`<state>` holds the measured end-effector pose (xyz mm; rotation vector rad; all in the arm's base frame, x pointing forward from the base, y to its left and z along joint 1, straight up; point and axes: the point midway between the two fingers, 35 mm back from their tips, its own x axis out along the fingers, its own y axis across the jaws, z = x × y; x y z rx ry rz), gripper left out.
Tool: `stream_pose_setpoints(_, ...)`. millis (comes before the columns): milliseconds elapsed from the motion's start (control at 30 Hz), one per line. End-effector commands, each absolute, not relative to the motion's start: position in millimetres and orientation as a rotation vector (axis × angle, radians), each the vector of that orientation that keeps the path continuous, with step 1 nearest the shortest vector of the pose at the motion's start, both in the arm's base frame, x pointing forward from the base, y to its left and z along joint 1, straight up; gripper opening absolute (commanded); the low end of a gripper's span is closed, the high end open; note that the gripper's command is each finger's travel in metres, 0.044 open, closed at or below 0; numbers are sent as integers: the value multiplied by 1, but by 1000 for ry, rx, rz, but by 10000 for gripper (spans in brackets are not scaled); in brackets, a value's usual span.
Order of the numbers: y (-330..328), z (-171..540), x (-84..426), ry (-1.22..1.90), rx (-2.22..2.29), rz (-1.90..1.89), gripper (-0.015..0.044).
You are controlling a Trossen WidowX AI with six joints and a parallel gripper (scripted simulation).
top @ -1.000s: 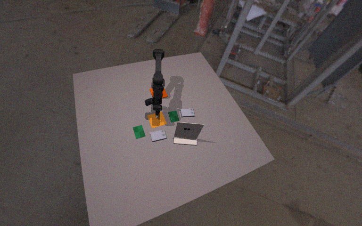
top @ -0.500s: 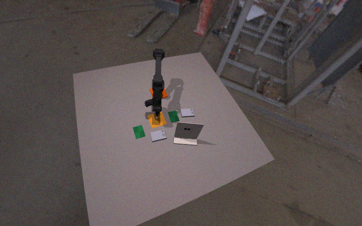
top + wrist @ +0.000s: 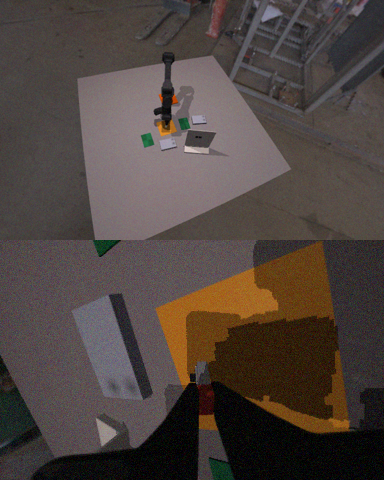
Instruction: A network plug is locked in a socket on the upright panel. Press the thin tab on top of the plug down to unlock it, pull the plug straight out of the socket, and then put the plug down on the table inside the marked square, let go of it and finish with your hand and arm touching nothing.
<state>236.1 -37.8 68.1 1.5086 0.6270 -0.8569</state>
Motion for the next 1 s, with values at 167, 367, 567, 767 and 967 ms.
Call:
stream_pose_setpoints(167,-37,54,235,631,1510,-861,0)
stream_pose_setpoints(367,-37,46,233,630,1510,-861,0)
stream_pose_setpoints(567,-37,44,233,630,1509,-861,0)
stream_pose_setpoints(767,-37,41,234,630,1509,-861,0)
stream_pose_setpoints(967,-36,42,234,632,1506,-856,0)
